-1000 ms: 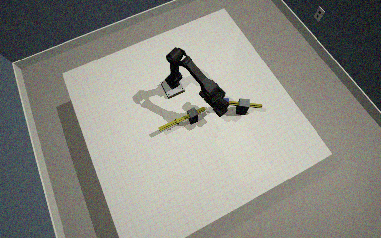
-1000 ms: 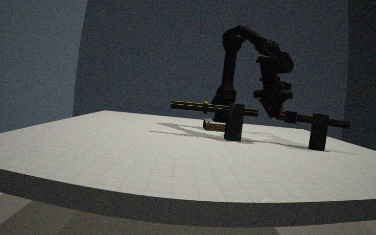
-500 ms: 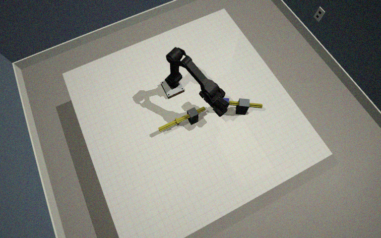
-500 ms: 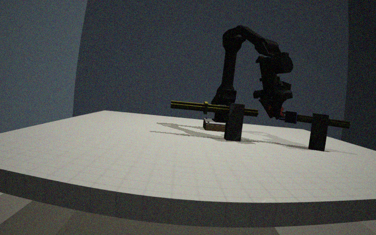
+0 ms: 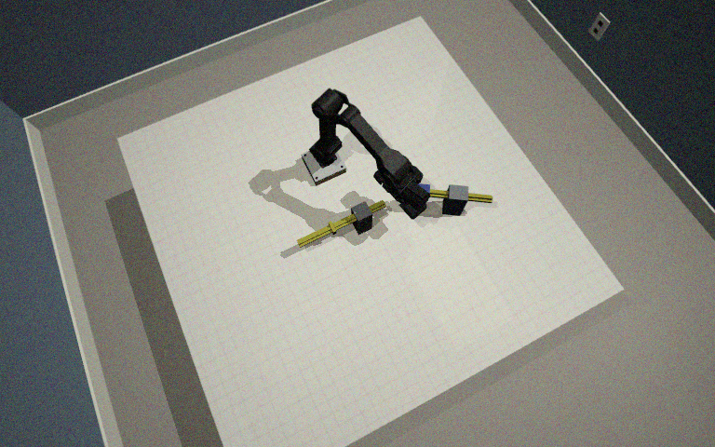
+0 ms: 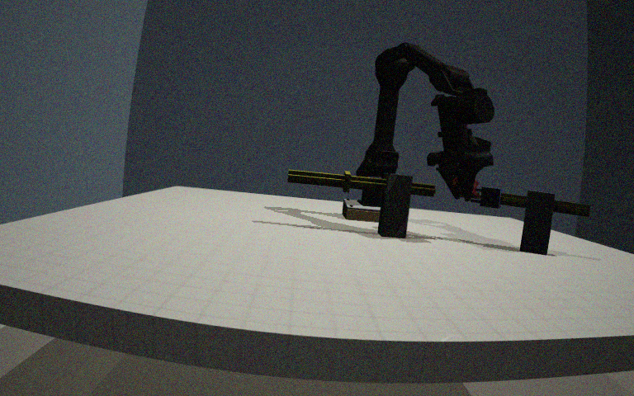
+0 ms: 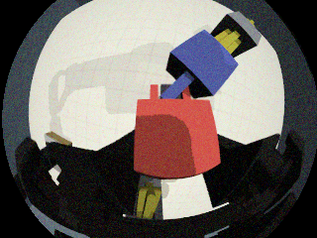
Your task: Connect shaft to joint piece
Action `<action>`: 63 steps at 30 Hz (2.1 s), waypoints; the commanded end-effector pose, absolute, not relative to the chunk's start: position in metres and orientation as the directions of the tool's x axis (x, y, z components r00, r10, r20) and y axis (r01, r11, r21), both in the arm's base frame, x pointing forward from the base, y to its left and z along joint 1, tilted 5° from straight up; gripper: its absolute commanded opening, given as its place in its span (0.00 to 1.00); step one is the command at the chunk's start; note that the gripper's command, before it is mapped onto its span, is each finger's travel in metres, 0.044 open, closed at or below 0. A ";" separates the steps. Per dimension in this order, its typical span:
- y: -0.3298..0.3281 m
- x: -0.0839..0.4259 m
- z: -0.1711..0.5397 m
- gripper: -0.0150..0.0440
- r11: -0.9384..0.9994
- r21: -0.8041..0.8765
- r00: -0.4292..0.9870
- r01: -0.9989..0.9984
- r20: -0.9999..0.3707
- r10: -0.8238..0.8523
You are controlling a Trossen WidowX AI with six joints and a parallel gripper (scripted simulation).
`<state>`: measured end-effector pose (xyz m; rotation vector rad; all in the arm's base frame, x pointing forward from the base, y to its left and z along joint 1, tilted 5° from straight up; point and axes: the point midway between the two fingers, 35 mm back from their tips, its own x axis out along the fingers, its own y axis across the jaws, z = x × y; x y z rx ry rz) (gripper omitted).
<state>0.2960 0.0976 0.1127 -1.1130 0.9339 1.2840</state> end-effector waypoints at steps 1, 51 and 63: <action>0.098 0.296 0.113 0.50 -0.044 -0.102 0.088 -0.994 -0.966 0.242; 0.096 0.293 0.161 1.00 0.133 -0.128 0.130 -0.983 -0.991 0.007; 0.098 0.291 0.208 1.00 0.517 -0.142 0.178 -0.844 -0.984 0.020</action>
